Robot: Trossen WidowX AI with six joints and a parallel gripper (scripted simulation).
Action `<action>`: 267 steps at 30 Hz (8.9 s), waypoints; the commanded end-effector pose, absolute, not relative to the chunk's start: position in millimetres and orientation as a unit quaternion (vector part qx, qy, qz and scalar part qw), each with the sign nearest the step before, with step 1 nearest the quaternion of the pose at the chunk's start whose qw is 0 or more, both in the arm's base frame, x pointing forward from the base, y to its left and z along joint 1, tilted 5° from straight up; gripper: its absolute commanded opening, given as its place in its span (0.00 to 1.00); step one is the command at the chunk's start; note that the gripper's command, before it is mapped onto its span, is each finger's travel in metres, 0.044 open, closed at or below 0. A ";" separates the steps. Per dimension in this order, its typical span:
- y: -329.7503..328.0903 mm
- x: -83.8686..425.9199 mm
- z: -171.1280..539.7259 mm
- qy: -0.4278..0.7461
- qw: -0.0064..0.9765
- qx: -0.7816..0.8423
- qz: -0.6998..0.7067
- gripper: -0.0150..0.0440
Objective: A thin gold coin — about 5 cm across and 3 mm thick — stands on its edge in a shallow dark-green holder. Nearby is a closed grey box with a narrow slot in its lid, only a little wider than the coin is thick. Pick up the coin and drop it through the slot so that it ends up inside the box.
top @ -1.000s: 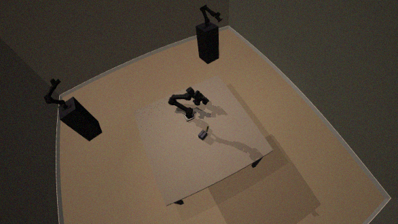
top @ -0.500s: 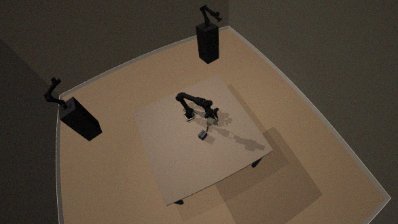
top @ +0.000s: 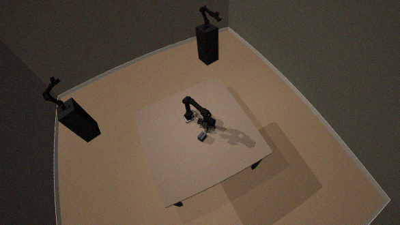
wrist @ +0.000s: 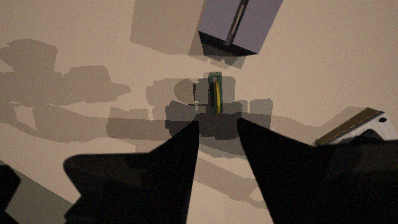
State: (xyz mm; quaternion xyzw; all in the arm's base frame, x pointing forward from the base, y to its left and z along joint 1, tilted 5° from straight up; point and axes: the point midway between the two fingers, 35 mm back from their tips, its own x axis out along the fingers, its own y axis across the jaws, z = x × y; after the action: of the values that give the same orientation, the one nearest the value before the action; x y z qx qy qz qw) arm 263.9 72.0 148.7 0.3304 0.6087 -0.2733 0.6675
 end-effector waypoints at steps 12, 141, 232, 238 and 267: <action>71.0 263.7 101.4 0.617 0.663 0.327 -0.270 0.53; 51.1 279.4 143.2 0.544 0.580 0.460 -0.396 0.25; -29.0 306.9 128.4 0.542 0.584 0.456 -0.397 0.25; -28.9 307.2 125.2 0.542 0.584 0.456 -0.397 0.25; -29.9 303.2 159.0 0.542 0.583 0.456 -0.398 1.00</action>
State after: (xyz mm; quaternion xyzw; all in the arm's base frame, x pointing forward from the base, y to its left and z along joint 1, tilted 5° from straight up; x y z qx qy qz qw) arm 304.1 -29.4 143.5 0.4555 0.5444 -0.4003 0.5796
